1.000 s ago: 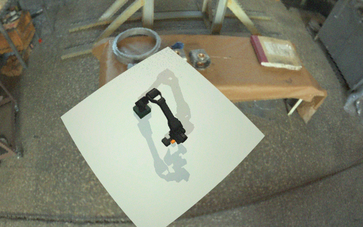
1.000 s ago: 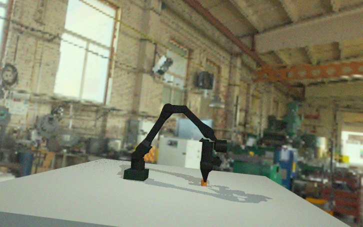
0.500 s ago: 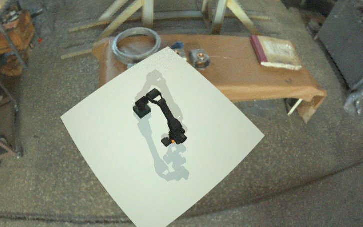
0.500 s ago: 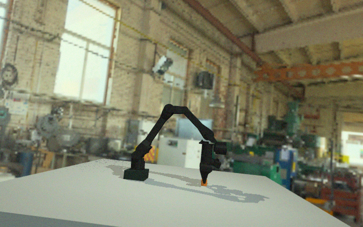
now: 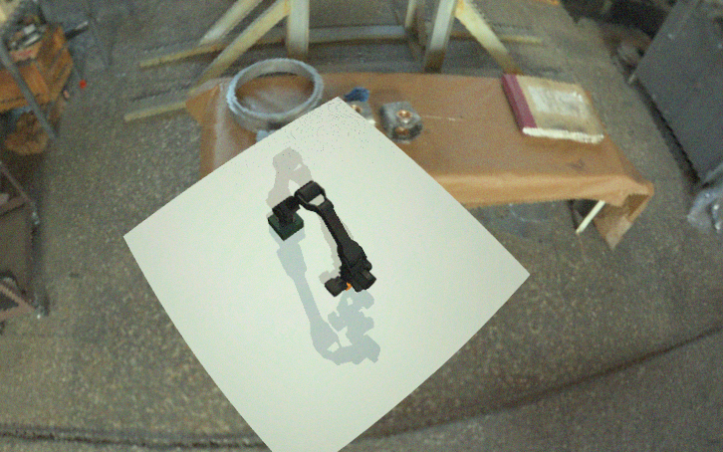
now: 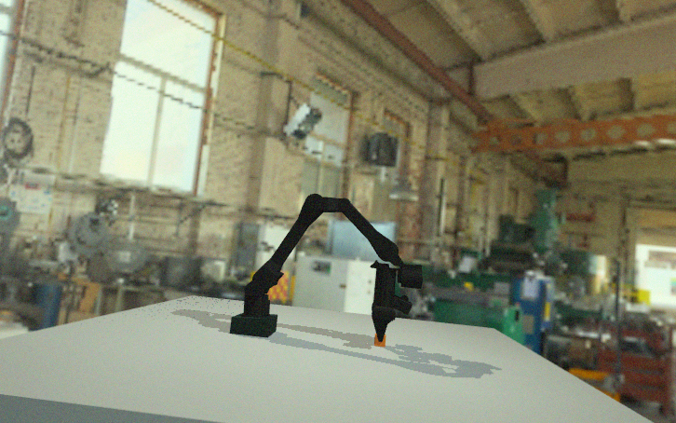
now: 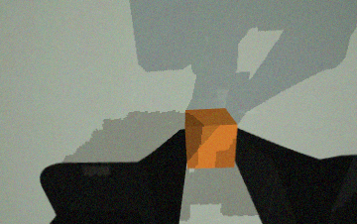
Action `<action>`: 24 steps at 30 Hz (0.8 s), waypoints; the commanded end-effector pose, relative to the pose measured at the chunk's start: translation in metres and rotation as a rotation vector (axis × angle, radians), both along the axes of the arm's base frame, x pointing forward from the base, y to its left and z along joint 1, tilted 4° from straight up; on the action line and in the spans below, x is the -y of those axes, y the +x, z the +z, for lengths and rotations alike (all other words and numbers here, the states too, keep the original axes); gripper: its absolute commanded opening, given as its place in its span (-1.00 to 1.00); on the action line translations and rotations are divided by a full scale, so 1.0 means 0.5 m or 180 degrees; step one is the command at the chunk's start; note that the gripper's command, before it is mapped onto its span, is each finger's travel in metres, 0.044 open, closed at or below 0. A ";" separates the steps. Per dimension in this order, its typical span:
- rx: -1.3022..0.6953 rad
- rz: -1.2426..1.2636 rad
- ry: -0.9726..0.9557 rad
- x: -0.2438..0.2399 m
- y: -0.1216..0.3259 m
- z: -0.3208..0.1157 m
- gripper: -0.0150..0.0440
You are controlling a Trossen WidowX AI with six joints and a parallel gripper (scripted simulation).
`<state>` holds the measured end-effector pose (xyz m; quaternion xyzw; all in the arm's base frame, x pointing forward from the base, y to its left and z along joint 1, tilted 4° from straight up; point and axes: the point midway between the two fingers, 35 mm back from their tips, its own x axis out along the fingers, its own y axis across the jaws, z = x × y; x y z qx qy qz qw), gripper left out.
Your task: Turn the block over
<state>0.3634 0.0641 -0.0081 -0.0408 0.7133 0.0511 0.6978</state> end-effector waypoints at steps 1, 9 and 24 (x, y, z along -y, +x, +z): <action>-0.0001 -0.0002 0.0011 -0.001 0.000 -0.001 -0.41; -0.0001 -0.0002 0.0010 0.000 0.002 0.059 -0.49; 0.0504 -0.0006 0.0071 -0.001 0.007 0.043 -0.49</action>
